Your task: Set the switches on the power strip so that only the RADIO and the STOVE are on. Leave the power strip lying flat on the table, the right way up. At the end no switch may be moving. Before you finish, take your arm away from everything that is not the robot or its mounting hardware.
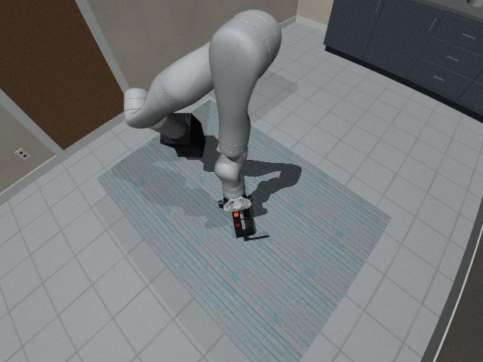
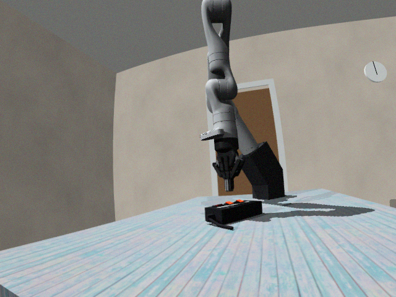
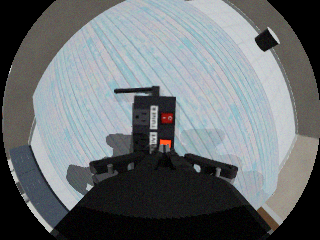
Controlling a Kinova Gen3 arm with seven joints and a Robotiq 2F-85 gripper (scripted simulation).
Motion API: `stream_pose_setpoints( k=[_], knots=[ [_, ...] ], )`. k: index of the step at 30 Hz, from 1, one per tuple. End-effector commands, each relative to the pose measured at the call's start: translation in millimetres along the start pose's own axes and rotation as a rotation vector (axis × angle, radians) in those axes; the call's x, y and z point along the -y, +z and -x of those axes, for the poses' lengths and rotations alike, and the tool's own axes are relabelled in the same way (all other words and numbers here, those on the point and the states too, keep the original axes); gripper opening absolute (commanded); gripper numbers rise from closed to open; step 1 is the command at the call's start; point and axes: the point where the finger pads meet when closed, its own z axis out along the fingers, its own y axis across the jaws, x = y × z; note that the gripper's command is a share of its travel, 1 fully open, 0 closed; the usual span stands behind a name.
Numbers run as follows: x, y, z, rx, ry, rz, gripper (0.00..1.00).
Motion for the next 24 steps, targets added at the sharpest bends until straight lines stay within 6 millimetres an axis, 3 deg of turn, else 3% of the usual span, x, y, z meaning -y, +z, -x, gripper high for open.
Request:
stream_pose_setpoints(
  k=[1,18,19,24],
  knots=[
    [3.4,-2.9,-0.2,-0.002,-0.002,-0.008,0.00],
    [3.4,-2.9,-0.2,-0.002,-0.002,-0.008,0.00],
    [3.4,-2.9,-0.2,-0.002,-0.002,-0.008,1.00],
    [3.4,-8.8,-0.2,-0.002,-0.002,-0.008,1.00]
  ],
)
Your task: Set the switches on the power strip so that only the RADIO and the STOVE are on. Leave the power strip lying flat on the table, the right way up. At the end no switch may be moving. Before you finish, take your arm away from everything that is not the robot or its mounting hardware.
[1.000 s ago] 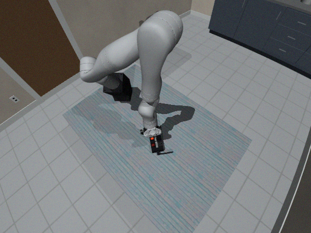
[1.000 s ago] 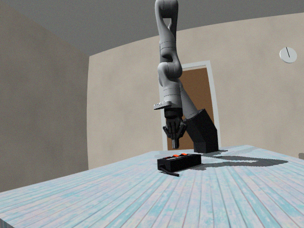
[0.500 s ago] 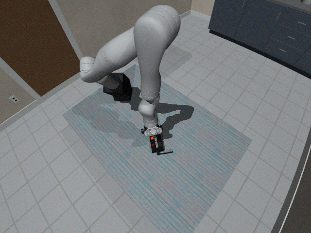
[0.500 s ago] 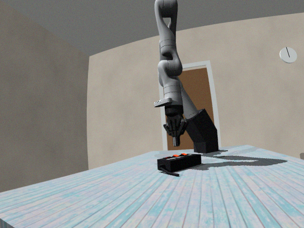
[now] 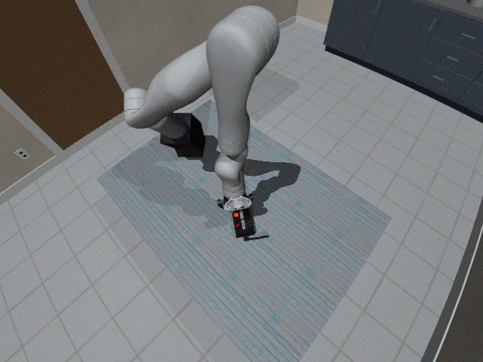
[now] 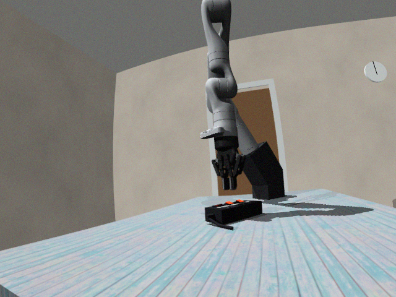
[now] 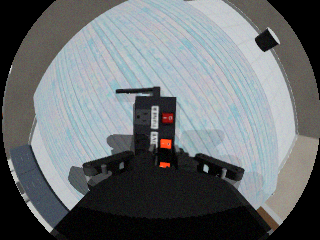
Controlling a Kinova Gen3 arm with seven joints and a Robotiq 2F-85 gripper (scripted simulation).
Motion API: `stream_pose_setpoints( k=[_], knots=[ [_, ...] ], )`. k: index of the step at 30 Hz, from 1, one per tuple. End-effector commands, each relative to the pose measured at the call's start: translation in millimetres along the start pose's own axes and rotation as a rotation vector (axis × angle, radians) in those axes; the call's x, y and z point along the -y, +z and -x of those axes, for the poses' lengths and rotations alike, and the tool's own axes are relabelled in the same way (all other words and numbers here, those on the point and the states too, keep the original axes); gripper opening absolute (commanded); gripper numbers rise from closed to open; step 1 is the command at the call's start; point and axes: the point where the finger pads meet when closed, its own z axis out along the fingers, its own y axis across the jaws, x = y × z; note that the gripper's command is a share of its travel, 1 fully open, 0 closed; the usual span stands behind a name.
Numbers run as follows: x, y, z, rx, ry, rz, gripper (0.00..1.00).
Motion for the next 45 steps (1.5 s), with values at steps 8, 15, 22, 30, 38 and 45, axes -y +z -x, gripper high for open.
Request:
stream_pose_setpoints(
  k=[8,15,22,30,38,45],
  knots=[
    [2.2,-29.4,-0.2,-0.002,-0.001,-0.006,1.00],
    [1.9,-68.2,-0.1,-0.002,-0.001,-0.006,1.00],
    [1.8,-88.0,-0.1,-0.002,-0.001,-0.006,1.00],
    [1.8,-96.6,-0.1,-0.002,-0.001,-0.006,1.00],
    [1.8,-96.6,-0.1,-0.002,-0.001,-0.006,1.00],
    [1.8,-96.6,-0.1,-0.002,-0.001,-0.006,1.00]
  ],
)
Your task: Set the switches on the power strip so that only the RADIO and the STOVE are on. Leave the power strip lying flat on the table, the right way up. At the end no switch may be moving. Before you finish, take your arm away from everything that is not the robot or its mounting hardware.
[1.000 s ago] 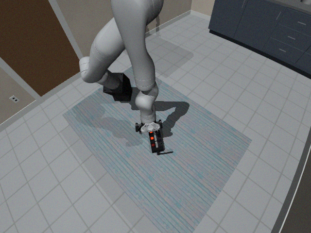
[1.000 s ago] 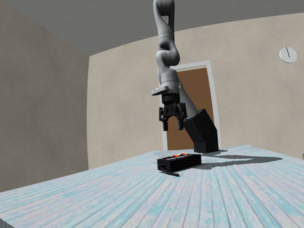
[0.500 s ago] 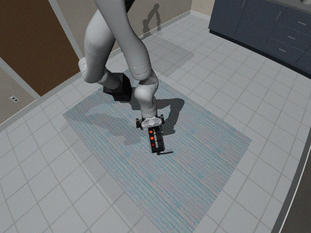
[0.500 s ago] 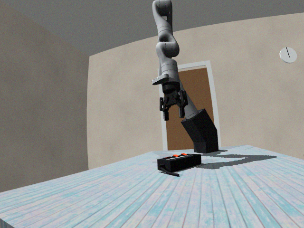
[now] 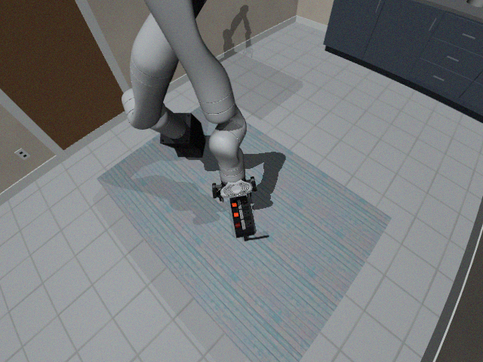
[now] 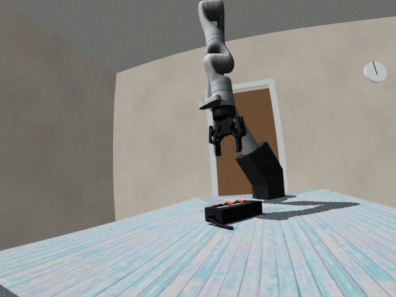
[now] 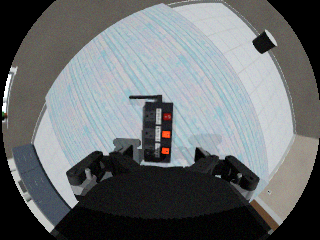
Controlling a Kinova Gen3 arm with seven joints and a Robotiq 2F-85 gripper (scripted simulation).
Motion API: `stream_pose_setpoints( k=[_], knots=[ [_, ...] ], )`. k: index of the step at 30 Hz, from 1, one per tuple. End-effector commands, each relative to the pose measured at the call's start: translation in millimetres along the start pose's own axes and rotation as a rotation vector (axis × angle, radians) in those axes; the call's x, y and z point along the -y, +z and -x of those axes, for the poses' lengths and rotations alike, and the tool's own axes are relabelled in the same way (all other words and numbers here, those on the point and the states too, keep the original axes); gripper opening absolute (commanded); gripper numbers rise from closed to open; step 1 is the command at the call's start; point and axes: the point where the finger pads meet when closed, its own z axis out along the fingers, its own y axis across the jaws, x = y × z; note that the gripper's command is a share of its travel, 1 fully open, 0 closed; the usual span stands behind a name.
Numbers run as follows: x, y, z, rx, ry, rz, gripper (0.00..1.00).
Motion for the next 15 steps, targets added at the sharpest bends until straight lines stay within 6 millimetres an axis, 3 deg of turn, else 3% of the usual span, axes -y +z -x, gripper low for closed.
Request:
stream_pose_setpoints(
  k=[1,15],
  knots=[
    [0.4,-0.3,0.0,0.000,0.000,-0.001,1.00],
    [0.4,-0.3,0.0,0.000,0.000,-0.001,1.00]
  ],
)
